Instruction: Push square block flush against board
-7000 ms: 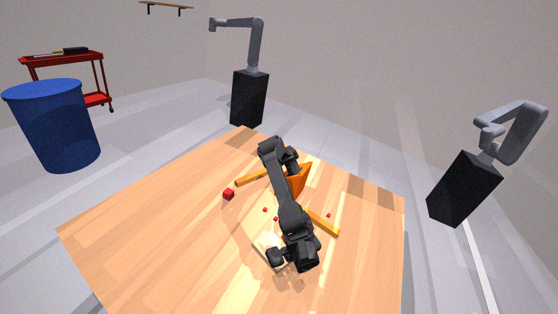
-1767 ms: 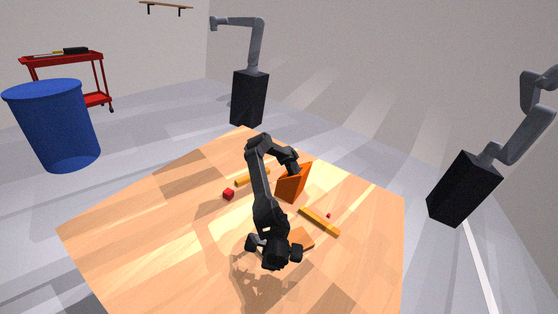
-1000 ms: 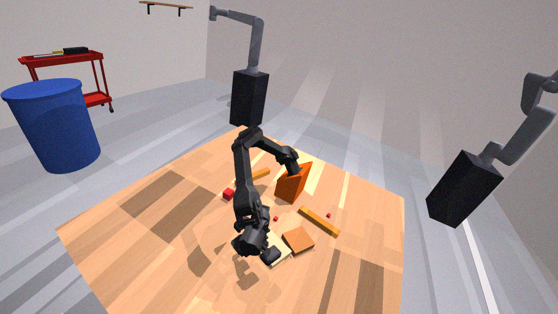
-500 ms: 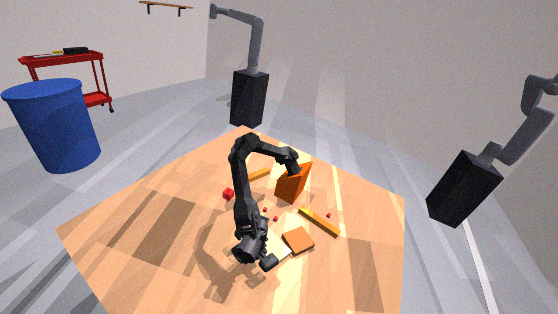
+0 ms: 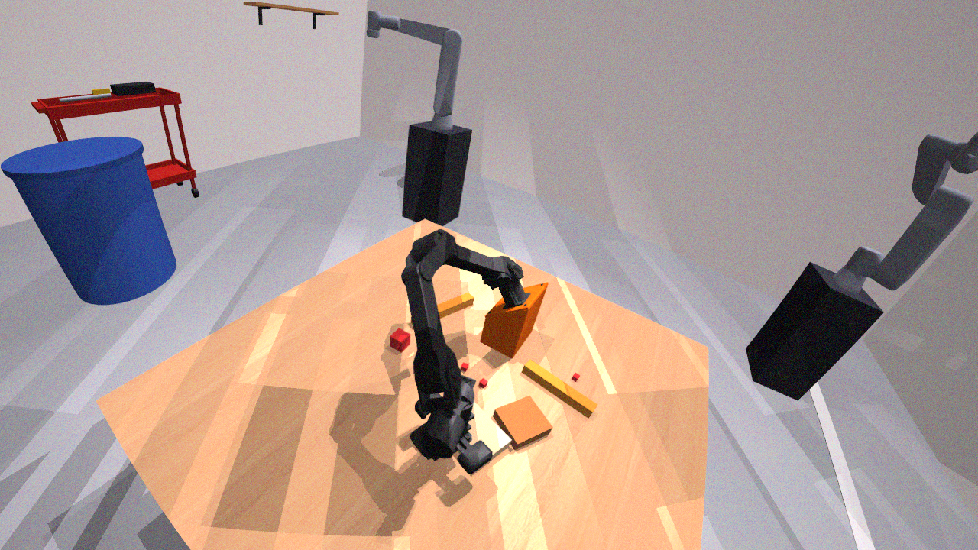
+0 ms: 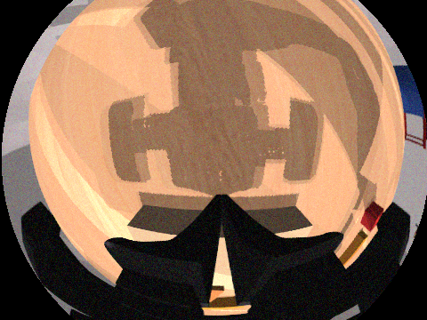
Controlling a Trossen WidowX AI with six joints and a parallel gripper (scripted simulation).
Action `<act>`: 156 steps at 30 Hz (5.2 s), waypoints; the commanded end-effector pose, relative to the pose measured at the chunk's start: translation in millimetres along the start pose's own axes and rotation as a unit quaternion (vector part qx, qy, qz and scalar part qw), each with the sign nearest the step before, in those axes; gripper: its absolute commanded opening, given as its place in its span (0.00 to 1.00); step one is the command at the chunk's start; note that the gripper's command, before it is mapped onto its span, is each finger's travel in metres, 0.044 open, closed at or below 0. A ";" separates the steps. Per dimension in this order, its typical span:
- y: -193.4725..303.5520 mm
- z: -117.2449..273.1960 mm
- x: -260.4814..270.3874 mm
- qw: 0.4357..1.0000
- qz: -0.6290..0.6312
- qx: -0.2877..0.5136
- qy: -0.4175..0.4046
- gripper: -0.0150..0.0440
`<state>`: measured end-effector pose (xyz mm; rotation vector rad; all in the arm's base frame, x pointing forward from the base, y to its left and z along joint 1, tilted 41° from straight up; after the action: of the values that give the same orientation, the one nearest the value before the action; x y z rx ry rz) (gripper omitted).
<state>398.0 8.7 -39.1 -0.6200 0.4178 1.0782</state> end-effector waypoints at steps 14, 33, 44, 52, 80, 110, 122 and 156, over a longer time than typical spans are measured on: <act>13.7 -0.9 -0.8 1.000 -0.001 0.001 0.001 0.25; -14.7 -0.6 2.0 1.000 -0.002 0.000 0.001 0.25; -32.3 -0.5 2.3 1.000 -0.002 0.000 0.001 0.25; -33.6 51.8 3.4 1.000 -0.002 0.000 0.000 0.25; -1.1 -0.1 51.8 1.000 -0.003 0.001 0.000 0.25; 4.9 0.1 54.3 1.000 -0.003 0.001 -0.001 0.25; -14.6 0.2 55.4 1.000 -0.003 0.000 -0.001 0.25; -12.9 54.8 -40.8 1.000 -0.001 0.001 0.001 0.25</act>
<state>413.1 28.4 17.1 -0.6168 0.4146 1.0714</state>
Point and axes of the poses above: the point midway between the two fingers, 35 mm back from their tips, its own z axis back along the fingers, its own x axis across the jaws, y = z × x, the point moved 10 cm from there along z, back along the fingers, and after that the axes turned 3 degrees about -z, right-handed, at the moved point
